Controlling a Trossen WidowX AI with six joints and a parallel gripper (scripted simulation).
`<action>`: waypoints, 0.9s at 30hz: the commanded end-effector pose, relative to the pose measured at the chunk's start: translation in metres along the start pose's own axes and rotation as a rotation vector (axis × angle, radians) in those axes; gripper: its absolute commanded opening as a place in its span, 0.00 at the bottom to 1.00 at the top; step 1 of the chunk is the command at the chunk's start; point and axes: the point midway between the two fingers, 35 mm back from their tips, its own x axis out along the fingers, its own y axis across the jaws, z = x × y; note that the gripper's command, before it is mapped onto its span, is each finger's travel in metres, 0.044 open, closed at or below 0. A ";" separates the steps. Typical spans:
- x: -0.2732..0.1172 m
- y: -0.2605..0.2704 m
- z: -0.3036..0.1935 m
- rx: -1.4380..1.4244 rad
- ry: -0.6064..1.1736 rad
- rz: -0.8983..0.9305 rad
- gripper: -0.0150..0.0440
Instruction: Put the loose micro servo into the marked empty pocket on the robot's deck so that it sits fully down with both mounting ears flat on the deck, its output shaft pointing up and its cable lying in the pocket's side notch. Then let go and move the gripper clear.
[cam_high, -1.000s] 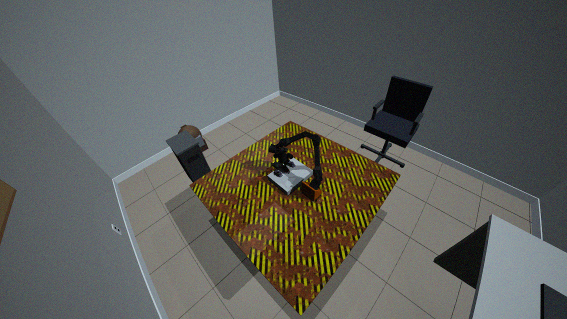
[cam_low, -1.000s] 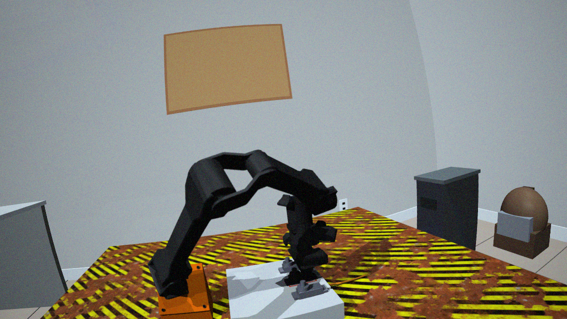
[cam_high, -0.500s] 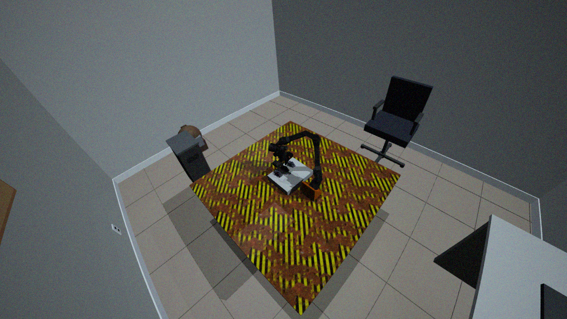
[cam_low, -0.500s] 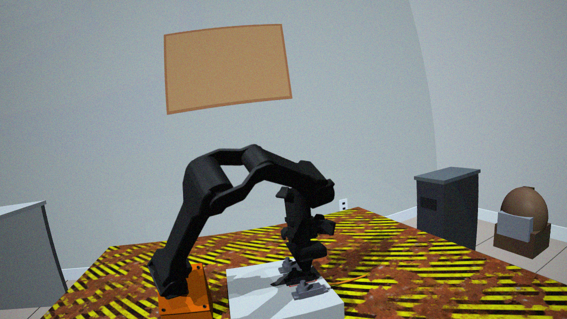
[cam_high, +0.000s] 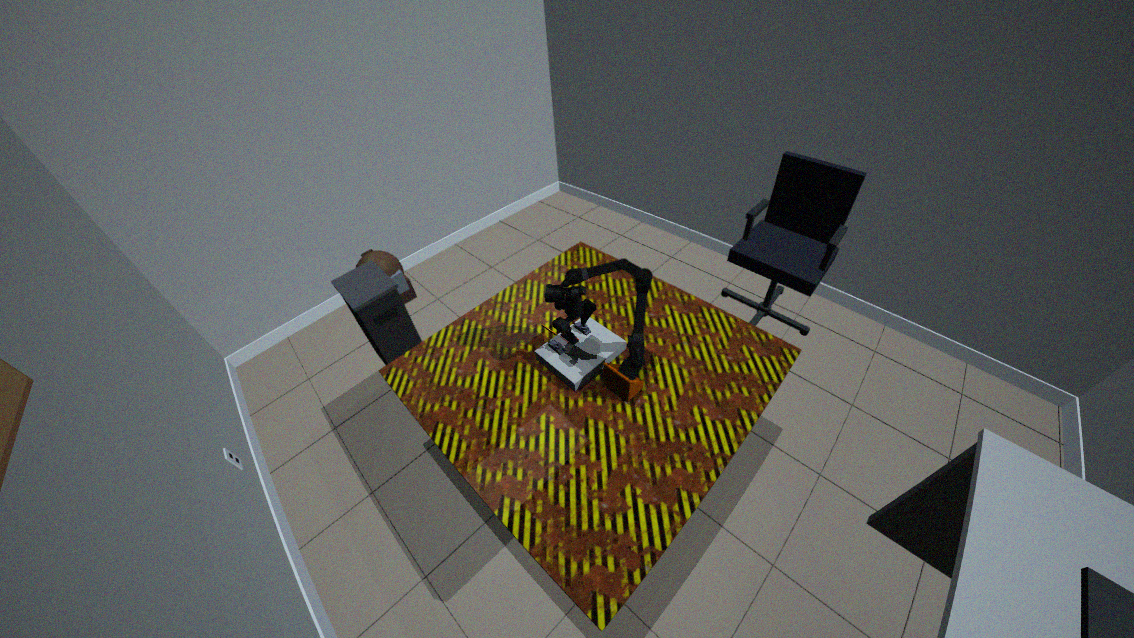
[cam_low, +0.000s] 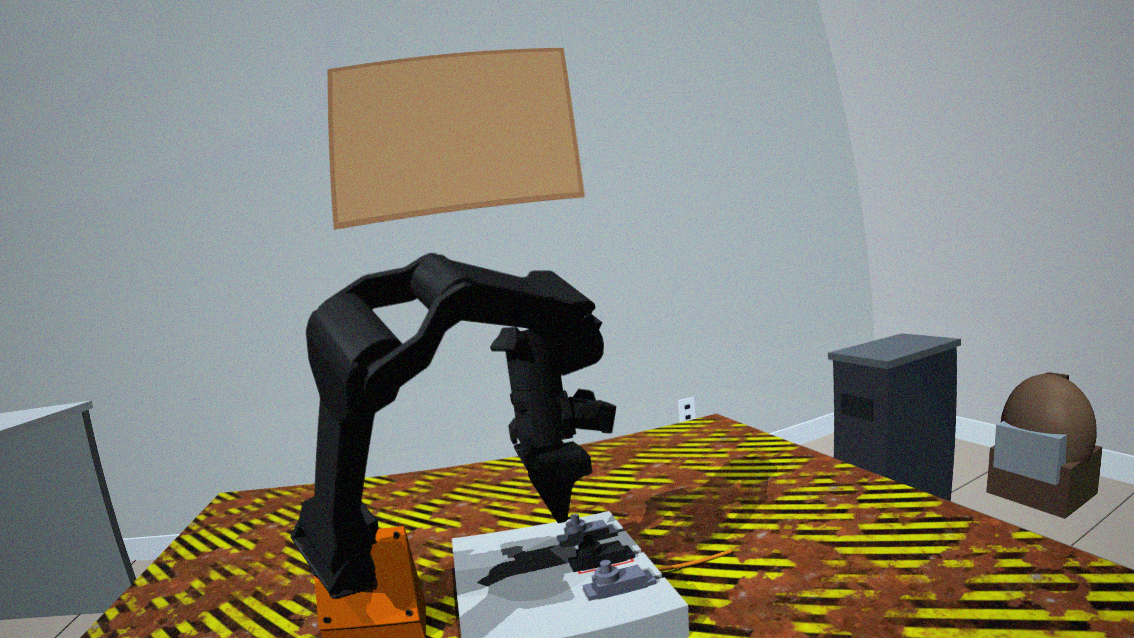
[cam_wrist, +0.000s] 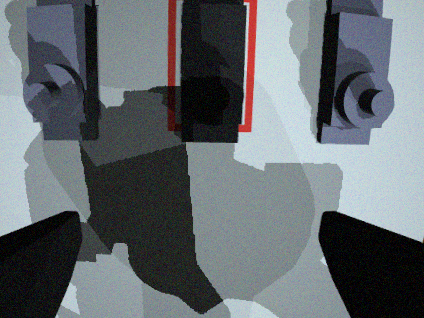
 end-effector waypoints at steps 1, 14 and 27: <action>-0.022 -0.004 -0.046 -0.001 0.006 -0.010 1.00; -0.052 0.000 -0.041 -0.067 -0.004 -0.017 1.00; -0.062 0.001 -0.040 -0.088 -0.008 -0.020 1.00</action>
